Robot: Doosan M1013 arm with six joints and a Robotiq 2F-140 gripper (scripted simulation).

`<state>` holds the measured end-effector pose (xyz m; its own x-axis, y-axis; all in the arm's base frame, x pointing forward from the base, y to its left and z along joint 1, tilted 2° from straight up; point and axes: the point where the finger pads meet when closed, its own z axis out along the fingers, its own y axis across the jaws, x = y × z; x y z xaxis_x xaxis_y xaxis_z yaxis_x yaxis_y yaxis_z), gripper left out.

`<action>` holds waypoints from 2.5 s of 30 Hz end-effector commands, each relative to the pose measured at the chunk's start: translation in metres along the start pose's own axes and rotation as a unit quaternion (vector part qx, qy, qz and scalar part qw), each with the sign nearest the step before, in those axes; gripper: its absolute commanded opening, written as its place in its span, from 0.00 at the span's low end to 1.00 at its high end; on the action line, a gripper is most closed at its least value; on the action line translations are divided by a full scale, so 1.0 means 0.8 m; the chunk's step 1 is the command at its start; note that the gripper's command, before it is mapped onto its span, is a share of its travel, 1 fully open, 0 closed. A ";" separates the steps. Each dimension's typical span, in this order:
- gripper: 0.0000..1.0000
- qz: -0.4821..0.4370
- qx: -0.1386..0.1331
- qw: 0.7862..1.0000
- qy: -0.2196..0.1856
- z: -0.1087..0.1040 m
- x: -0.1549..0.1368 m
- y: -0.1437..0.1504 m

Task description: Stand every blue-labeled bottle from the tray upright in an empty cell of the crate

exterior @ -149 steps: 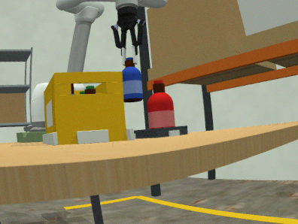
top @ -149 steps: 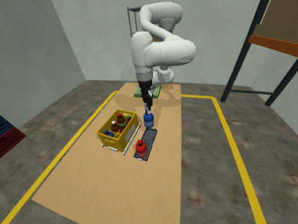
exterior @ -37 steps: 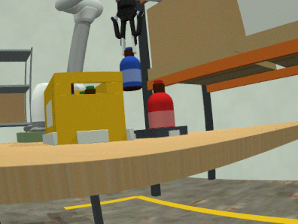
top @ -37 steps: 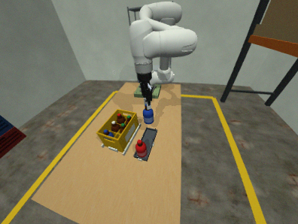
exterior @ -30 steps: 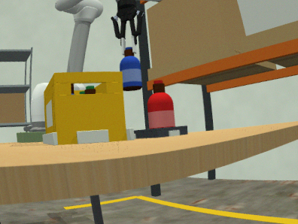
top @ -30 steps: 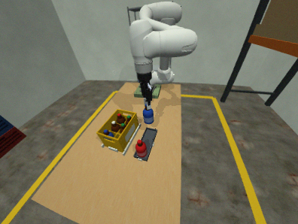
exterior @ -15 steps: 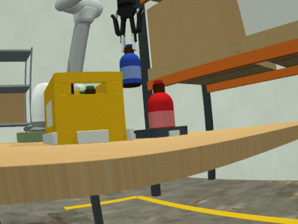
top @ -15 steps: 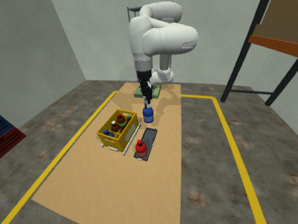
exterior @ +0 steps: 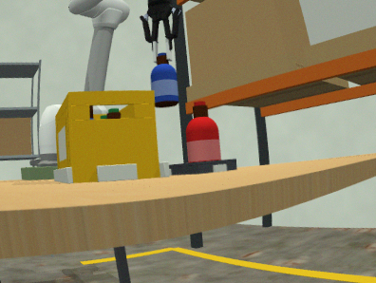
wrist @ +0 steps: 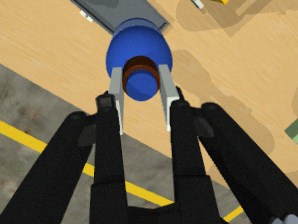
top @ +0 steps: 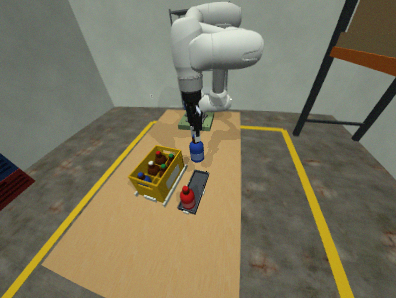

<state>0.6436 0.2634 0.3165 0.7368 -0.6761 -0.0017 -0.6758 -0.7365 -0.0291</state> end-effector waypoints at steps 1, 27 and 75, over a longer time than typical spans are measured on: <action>0.00 0.000 0.000 1.000 0.000 -0.001 0.000 0.000; 0.00 0.000 0.000 1.000 0.000 -0.001 0.000 0.000; 0.00 0.000 0.000 1.000 0.000 -0.001 0.014 0.001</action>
<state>0.6503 0.2568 0.3169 0.7368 -0.6761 -0.0017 -0.6759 -0.7364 -0.0291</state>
